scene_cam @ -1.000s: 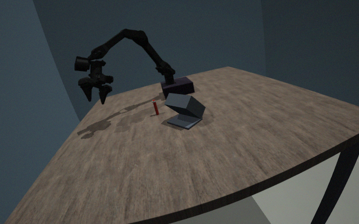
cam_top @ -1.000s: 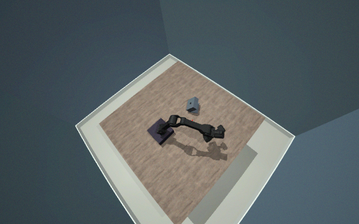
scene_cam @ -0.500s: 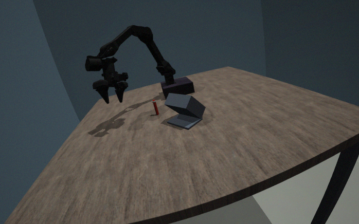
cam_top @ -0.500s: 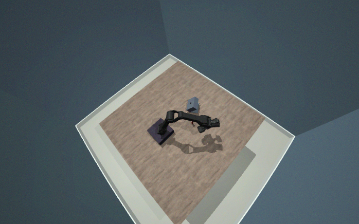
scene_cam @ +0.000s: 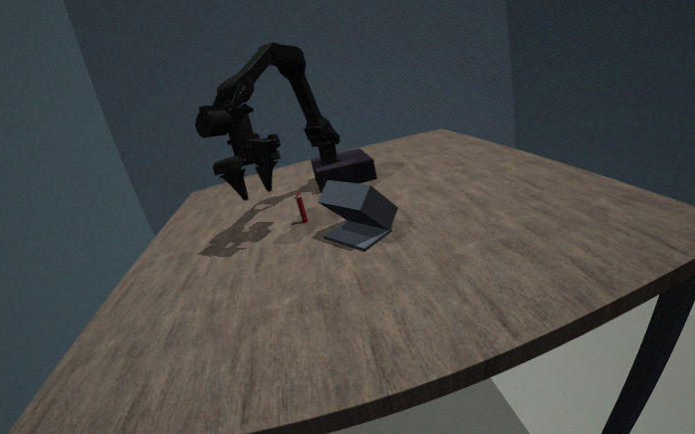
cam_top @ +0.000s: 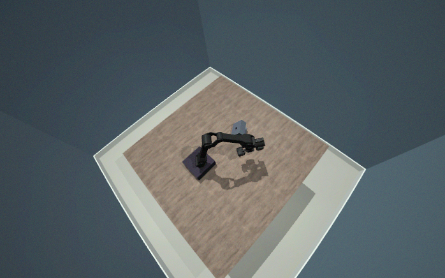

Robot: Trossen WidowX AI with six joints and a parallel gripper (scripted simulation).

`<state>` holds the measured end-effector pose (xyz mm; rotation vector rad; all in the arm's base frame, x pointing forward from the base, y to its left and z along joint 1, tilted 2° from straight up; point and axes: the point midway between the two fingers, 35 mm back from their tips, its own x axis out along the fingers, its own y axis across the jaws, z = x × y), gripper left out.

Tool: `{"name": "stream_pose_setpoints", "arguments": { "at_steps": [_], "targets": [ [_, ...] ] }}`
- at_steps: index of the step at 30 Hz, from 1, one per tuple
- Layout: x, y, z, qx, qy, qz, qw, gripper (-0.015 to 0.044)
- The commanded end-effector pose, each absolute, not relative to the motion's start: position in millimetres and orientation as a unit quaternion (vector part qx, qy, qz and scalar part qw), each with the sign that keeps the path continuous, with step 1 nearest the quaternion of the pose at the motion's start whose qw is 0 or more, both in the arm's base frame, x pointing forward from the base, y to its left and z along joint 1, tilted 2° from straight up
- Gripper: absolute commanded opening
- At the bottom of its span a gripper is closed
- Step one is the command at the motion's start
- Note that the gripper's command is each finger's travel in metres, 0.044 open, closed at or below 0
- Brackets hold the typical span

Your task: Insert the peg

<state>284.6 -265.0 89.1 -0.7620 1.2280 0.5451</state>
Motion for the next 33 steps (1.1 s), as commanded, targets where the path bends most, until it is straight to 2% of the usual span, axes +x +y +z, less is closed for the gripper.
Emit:
{"name": "stream_pose_setpoints", "arguments": {
  "at_steps": [1, 16, 33],
  "targets": [
    [283.1, -245.7, 85.0, -0.327, 0.572, 0.251, 0.71, 0.044],
    [266.6, -173.2, 73.1, -0.272, 0.636, 0.258, 0.675, 0.044],
    [267.4, -171.2, 52.3, -0.27, 0.639, 0.258, 0.673, 0.044]
  ]
}}
